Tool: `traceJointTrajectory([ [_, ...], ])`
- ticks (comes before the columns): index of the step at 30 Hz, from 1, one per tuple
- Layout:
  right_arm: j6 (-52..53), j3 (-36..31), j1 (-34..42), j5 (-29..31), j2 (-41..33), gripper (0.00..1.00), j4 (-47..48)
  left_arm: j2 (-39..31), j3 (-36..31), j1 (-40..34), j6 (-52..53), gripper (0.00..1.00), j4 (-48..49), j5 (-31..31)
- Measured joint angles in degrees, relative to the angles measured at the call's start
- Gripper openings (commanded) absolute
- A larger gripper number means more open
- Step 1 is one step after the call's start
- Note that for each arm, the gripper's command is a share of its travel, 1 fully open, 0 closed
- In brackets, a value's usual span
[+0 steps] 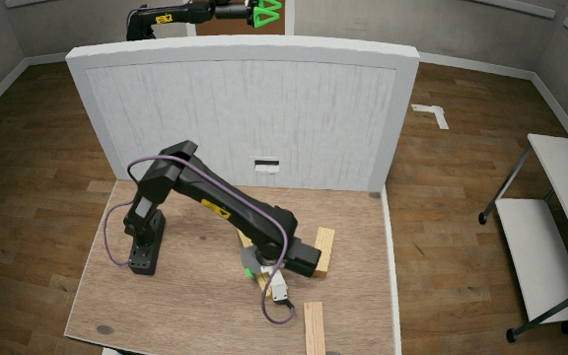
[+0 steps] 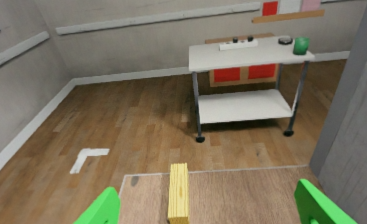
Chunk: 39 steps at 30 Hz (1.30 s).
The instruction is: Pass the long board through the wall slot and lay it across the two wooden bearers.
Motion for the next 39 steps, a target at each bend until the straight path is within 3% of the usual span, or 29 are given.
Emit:
traceJointTrajectory([
  [37,2.0,-9.2,2.0,-0.2,1.5,0.78,11.0,0.0,0.0,0.0,0.0,1.00,0.0,0.0],
  [38,2.0,-9.2,2.1,-0.2,1.5,0.00,11.0,0.0,0.0,0.0,0.0,1.00,0.0,0.0],
  [39,2.0,-9.2,2.1,-0.2,1.5,0.00,11.1,0.0,0.0,0.0,0.0,1.00,0.0,0.0],
])
